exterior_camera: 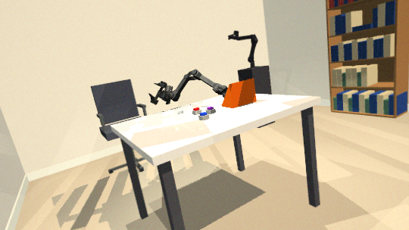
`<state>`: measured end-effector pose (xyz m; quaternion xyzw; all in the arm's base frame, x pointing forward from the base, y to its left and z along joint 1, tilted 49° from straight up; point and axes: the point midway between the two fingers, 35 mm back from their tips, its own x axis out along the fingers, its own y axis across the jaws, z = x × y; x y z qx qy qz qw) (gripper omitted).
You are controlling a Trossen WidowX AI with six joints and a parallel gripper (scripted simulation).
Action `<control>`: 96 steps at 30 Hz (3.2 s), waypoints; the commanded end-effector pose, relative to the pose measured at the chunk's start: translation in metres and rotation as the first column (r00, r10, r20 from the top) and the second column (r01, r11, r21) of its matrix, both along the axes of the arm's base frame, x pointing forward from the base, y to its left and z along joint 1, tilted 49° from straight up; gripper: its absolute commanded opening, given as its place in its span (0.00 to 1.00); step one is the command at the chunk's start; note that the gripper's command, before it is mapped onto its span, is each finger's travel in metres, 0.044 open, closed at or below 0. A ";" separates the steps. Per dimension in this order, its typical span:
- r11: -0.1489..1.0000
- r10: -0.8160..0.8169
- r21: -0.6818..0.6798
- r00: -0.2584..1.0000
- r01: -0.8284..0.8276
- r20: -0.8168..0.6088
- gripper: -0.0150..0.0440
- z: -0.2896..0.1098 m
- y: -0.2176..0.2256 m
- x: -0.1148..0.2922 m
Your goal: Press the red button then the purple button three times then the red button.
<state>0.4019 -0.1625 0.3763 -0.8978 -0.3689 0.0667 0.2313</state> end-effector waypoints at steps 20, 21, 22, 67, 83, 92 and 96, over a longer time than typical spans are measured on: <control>0.229 0.405 0.509 0.394 0.830 -0.825 0.93 -0.136 0.116 0.123; 0.191 0.428 0.464 0.352 0.865 -0.832 0.93 -0.146 0.123 0.123; 0.154 0.451 0.415 0.310 0.897 -0.837 0.93 -0.156 0.129 0.122; -0.935 -0.106 -0.014 -0.316 0.354 -0.943 0.93 -0.281 0.213 -0.138; -0.935 -0.108 -0.011 -0.314 0.354 -0.943 0.29 -0.322 0.167 -0.140; -0.935 -0.108 -0.011 -0.314 0.354 -0.943 0.29 -0.322 0.167 -0.140; -0.935 -0.108 -0.011 -0.314 0.354 -0.943 0.29 -0.326 0.163 -0.140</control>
